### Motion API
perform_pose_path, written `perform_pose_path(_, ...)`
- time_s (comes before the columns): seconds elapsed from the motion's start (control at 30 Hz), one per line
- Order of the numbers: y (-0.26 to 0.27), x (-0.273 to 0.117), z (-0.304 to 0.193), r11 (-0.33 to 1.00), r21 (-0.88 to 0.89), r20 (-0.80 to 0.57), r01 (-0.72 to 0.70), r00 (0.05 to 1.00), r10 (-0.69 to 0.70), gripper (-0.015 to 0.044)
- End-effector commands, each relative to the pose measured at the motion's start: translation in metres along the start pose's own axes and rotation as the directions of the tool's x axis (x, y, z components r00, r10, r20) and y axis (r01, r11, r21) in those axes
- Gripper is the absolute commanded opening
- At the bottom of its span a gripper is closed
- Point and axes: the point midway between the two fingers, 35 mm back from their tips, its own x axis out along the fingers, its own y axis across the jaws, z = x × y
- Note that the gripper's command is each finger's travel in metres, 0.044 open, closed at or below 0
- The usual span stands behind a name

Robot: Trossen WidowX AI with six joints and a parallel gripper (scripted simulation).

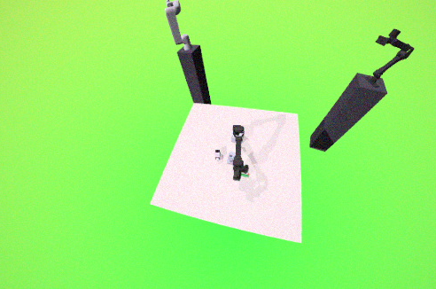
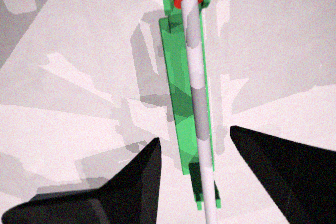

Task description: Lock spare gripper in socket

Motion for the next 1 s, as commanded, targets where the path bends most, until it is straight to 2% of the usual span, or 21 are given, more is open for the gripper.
perform_pose_path(0.0, 0.0, -0.01, 0.001, 1.0, 0.0, 0.0, 0.0, 1.0, 0.0, 0.0394)
perform_pose_path(0.07, 0.001, -0.013, 0.001, 1.0, 0.001, -0.001, -0.004, 1.0, 0.004, 0.044)
perform_pose_path(0.97, 0.015, -0.057, 0.002, 0.999, 0.013, -0.01, -0.052, 0.999, 0.052, 0.044)
